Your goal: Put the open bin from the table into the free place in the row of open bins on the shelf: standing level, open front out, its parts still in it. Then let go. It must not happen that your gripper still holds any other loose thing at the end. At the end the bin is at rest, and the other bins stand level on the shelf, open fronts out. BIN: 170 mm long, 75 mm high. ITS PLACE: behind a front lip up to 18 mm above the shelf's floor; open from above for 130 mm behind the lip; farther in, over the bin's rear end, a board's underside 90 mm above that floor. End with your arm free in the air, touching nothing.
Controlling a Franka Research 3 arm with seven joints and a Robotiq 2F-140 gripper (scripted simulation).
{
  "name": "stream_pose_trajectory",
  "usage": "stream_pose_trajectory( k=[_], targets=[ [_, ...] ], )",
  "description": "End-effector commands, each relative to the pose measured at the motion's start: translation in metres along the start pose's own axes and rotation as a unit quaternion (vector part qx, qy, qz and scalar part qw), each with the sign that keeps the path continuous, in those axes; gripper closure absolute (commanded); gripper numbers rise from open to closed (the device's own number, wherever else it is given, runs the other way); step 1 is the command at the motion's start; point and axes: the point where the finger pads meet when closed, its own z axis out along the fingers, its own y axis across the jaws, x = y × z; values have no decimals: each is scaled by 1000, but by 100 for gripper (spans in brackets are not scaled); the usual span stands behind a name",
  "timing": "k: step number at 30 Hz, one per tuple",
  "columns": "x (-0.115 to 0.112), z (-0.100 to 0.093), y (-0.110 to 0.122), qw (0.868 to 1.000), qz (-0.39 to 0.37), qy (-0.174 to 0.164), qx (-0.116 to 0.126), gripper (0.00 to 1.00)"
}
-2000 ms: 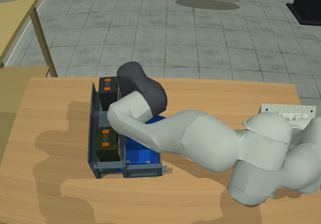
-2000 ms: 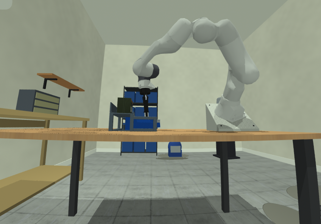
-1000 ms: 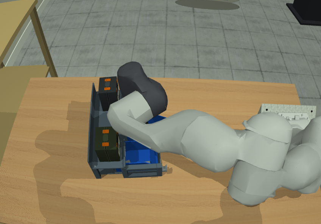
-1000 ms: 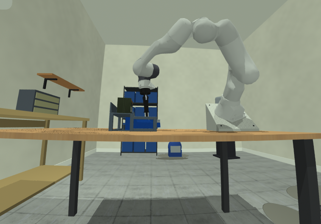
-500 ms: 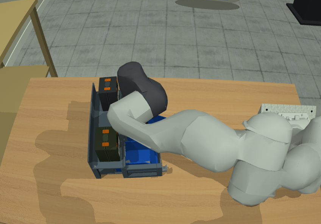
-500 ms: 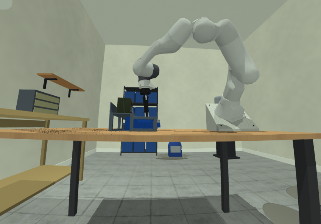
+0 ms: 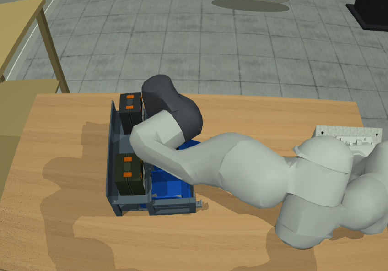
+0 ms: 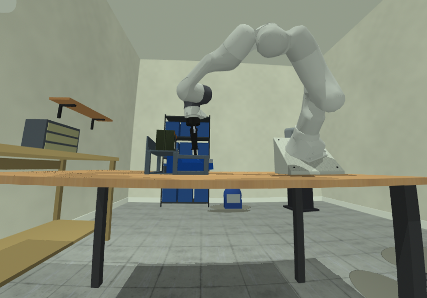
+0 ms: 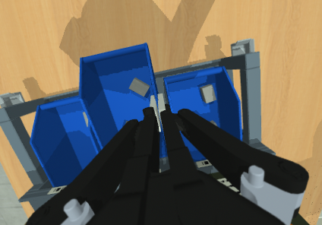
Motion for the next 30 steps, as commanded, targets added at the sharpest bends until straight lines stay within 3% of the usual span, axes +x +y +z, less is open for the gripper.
stream_pose_trajectory(
  k=[1,8,9,30],
  targets=[
    [-2,-4,-2,1000,0,-5,2,100],
    [-2,-4,-2,1000,0,-5,2,100],
    [-2,-4,-2,1000,0,-5,2,94],
    [-2,-4,-2,1000,0,-5,2,94]
  ],
)
